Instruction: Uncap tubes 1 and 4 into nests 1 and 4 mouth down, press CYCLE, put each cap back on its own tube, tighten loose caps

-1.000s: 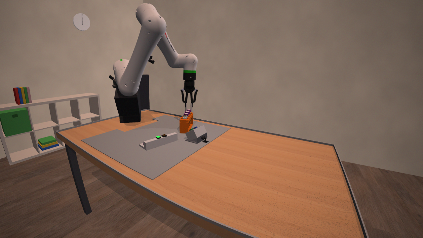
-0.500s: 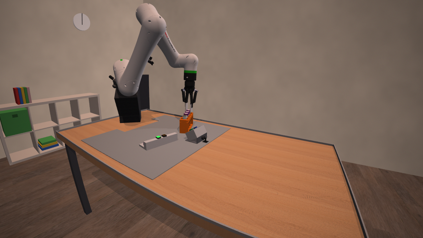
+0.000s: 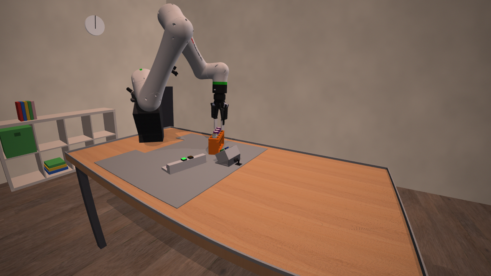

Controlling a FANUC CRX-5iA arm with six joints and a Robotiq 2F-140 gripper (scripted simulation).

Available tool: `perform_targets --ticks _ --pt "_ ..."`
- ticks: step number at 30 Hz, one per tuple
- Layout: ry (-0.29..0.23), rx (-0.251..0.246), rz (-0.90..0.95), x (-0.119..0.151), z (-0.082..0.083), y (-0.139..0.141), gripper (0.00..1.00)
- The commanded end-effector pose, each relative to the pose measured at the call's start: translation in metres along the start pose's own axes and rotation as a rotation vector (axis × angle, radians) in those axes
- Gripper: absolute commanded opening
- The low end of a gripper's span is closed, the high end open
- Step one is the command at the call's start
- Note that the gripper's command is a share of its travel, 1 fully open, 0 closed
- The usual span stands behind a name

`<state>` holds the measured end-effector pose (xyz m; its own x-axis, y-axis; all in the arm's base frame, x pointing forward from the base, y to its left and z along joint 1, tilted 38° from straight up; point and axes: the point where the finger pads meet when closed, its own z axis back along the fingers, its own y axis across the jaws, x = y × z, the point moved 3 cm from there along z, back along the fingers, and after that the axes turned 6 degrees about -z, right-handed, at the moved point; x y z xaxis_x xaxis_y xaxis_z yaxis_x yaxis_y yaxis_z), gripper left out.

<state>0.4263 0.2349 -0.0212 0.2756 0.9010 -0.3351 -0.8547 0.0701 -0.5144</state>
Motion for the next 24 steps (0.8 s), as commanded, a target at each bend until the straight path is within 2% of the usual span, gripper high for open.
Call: perform_targets --ticks 1,6,9,11,13,24 --pt "0.000 0.000 0.000 0.0002 0.0002 0.0000 0.35" --pt "0.000 0.000 0.000 0.0002 0.0002 0.0000 0.35" --pt "0.000 0.000 0.250 0.0002 0.0007 0.0000 0.35" --pt "0.000 0.000 0.250 0.0002 0.0007 0.0000 0.35" --pt "0.000 -0.001 0.399 0.0002 0.0007 0.0000 0.35" --pt "0.000 -0.001 0.833 0.0002 0.0007 0.0000 0.35"
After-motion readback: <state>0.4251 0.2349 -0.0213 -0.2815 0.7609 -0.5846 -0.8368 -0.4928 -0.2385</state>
